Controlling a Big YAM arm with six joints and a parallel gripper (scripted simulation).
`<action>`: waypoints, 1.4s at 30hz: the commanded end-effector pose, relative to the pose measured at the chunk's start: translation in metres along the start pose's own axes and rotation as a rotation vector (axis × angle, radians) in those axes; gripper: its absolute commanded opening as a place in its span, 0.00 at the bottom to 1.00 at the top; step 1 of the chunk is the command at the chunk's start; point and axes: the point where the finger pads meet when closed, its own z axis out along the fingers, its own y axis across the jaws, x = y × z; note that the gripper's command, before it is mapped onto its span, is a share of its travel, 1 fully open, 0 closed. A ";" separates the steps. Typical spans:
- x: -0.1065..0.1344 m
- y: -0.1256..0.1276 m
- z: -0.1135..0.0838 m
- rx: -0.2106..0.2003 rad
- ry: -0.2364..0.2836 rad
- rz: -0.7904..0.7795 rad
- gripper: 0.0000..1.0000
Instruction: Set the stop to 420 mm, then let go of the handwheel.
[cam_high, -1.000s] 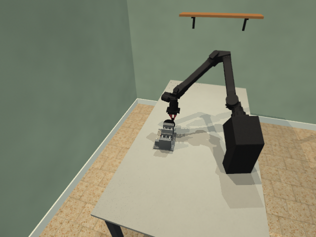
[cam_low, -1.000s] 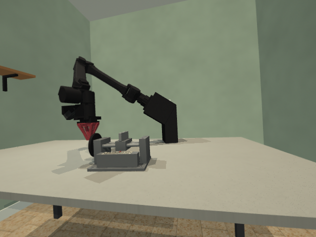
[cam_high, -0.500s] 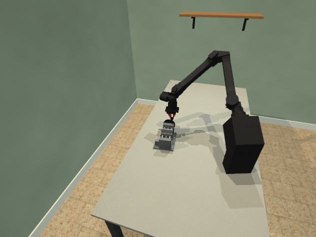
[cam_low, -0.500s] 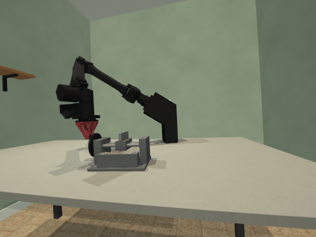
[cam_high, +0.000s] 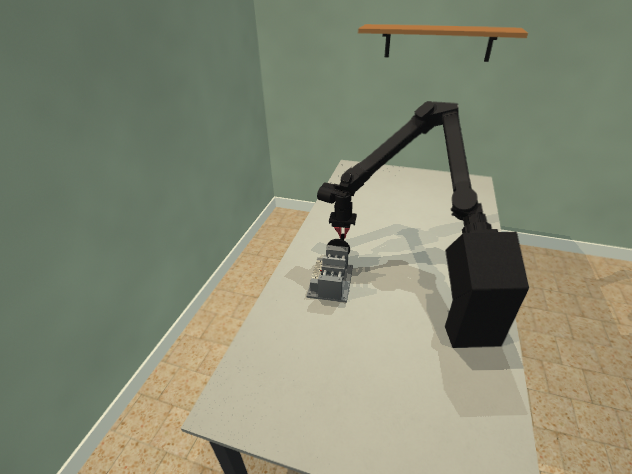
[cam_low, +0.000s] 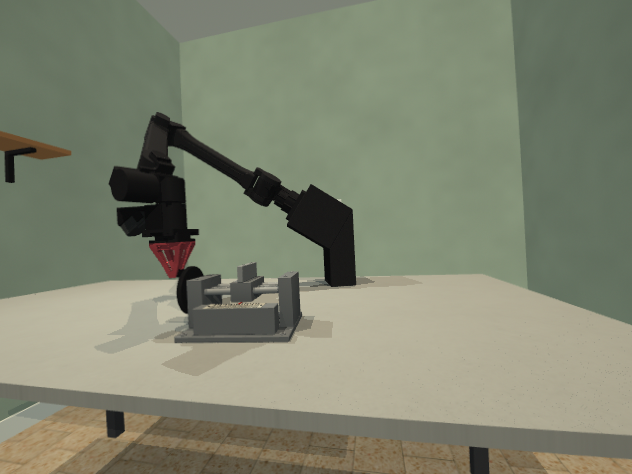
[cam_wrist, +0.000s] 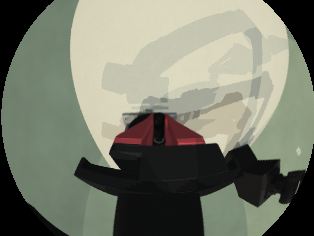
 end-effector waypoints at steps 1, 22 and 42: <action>0.003 0.029 -0.019 -0.057 0.005 0.005 0.06; 0.003 0.038 -0.018 -0.057 0.005 0.004 0.06; 0.001 0.051 -0.011 -0.058 0.002 -0.001 0.06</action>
